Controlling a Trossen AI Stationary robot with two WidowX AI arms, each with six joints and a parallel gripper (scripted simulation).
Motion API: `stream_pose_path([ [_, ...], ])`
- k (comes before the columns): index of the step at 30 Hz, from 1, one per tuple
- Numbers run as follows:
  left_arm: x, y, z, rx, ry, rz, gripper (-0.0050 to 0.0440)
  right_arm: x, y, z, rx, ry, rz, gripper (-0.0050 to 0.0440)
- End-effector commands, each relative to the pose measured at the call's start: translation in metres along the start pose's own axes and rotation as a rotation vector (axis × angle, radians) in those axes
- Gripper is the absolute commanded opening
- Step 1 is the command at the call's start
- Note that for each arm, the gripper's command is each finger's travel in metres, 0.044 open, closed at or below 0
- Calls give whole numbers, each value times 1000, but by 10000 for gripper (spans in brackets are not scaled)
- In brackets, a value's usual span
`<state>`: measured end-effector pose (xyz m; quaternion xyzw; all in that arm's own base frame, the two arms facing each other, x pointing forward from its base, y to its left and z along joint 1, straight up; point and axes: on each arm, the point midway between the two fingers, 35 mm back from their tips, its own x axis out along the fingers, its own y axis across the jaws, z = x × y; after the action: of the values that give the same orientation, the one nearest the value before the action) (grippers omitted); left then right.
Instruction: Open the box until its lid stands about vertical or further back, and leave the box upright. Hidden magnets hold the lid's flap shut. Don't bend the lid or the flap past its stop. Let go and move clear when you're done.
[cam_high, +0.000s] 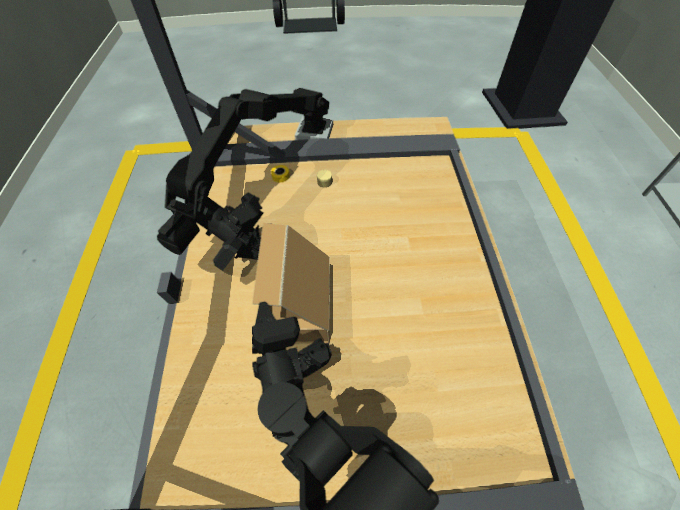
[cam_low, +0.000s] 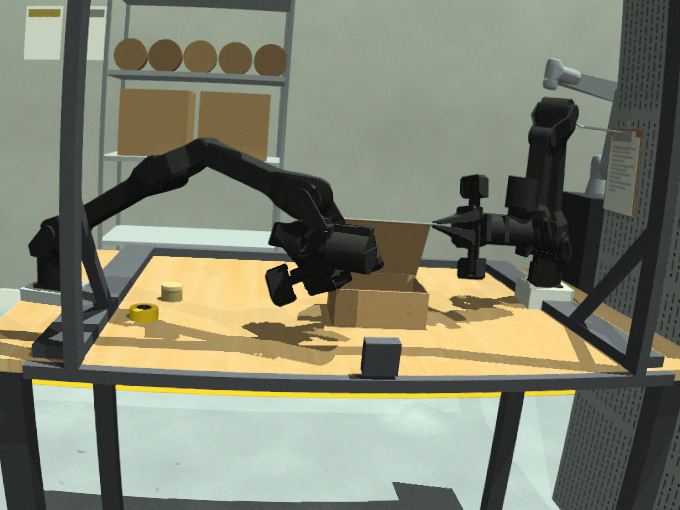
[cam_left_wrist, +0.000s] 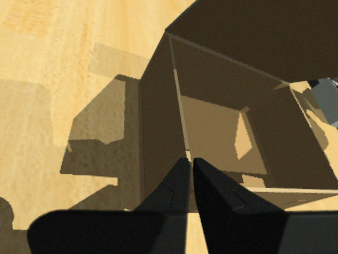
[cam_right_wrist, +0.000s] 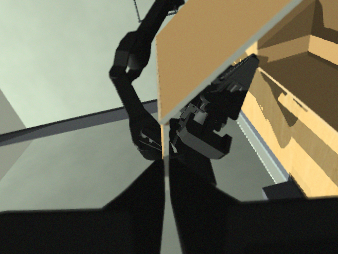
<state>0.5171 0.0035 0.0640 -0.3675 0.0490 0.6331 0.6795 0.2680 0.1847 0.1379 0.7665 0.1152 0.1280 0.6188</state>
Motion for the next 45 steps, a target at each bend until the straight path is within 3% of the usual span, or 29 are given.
stream_pose_path([
  [1, -6, -6, 6, -20, 14, -6, 12, -2, 5, 4, 7, -1, 13, 9],
  [45, -6, -6, 6, -20, 14, -6, 16, -8, 22, 23, 2, 6, 52, 9],
])
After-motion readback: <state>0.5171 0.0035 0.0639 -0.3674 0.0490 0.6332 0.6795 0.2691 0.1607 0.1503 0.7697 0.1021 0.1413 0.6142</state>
